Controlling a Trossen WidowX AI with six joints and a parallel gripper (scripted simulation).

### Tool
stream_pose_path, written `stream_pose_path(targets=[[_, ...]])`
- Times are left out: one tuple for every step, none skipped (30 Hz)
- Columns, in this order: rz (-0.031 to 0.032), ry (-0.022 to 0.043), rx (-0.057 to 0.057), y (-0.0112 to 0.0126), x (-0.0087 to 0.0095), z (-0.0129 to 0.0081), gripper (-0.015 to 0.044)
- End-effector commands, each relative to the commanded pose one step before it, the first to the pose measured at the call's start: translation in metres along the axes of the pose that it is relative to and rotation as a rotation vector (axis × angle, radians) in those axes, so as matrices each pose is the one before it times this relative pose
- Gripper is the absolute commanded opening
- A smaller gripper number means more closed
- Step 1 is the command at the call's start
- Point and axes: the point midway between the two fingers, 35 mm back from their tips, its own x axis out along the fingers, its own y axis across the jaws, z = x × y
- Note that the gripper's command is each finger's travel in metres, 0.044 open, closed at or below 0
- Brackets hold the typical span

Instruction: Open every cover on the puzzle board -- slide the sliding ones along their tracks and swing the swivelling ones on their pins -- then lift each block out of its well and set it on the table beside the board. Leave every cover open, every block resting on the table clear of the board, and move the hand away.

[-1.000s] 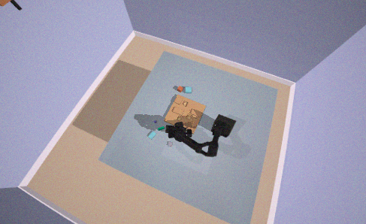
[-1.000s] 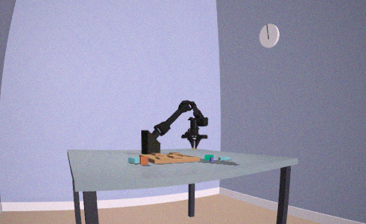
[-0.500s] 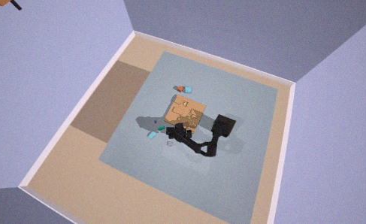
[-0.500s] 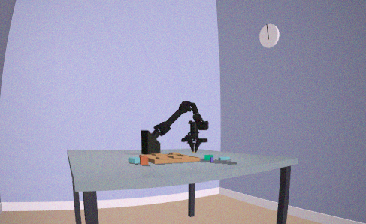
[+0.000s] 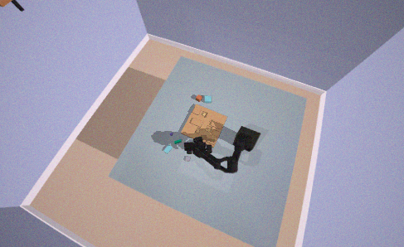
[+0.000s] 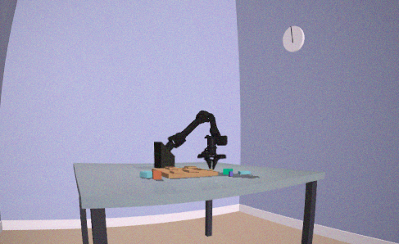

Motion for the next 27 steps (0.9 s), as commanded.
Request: stream_pose_path(targets=[[-0.00528, -0.00232, 0.0084, -0.00346, 0.00664, 0.00108, 0.0080], [0.00012, 0.00026, 0.0001, -0.00013, 0.00074, -0.00012, 0.0080], [0.00004, 0.00009, 0.0000, -0.00004, 0.00025, -0.00004, 0.0080], [0.00000, 0.00000, 0.0000, 0.00000, 0.00000, 0.00000, 0.0080], [0.00341, 0.00414, -0.0076, 0.00235, -0.00256, -0.00167, 0.0106], [0.00000, 0.00000, 0.0000, 0.00000, 0.00000, 0.00000, 0.0133], [0.00000, 0.00000, 0.0000, 0.00000, 0.00000, 0.00000, 0.0159], [0.00000, 0.00000, 0.0000, 0.00000, 0.00000, 0.00000, 0.0185], [0.00000, 0.00000, 0.0000, 0.00000, 0.00000, 0.00000, 0.0211], [0.00000, 0.00000, 0.0000, 0.00000, 0.00000, 0.00000, 0.0237], [0.00000, 0.00000, 0.0000, 0.00000, 0.00000, 0.00000, 0.0264], [0.00000, 0.00000, 0.0000, 0.00000, 0.00000, 0.00000, 0.0290], [0.00000, 0.00000, 0.0000, 0.00000, 0.00000, 0.00000, 0.0316], [0.00000, 0.00000, 0.0000, 0.00000, 0.00000, 0.00000, 0.0342], [0.00000, 0.00000, 0.0000, 0.00000, 0.00000, 0.00000, 0.0369], [0.00000, 0.00000, 0.0000, 0.00000, 0.00000, 0.00000, 0.0395], [-0.00008, -0.00016, 0.0000, 0.00005, -0.00051, 0.00007, 0.0421], [-0.00024, -0.00048, 0.0001, 0.00014, -0.00152, 0.00021, 0.0440], [-0.00039, -0.00077, 0.0001, 0.00022, -0.00254, 0.00033, 0.0440], [-0.00046, -0.00088, 0.0002, 0.00023, -0.00311, 0.00038, 0.0440], [-0.00044, -0.00082, 0.0002, 0.00020, -0.00312, 0.00036, 0.0440], [-0.00042, -0.00076, 0.0002, 0.00017, -0.00314, 0.00033, 0.0440], [-0.00040, -0.00071, 0.0002, 0.00013, -0.00315, 0.00030, 0.0440], [-0.00037, -0.00065, 0.0002, 0.00010, -0.00315, 0.00028, 0.0440], [-0.00035, -0.00059, 0.0002, 0.00007, -0.00316, 0.00025, 0.0440], [-0.00033, -0.00053, 0.0003, 0.00003, -0.00317, 0.00022, 0.0440], [-0.00030, -0.00048, 0.0003, 0.00000, -0.00318, 0.00019, 0.0440]])
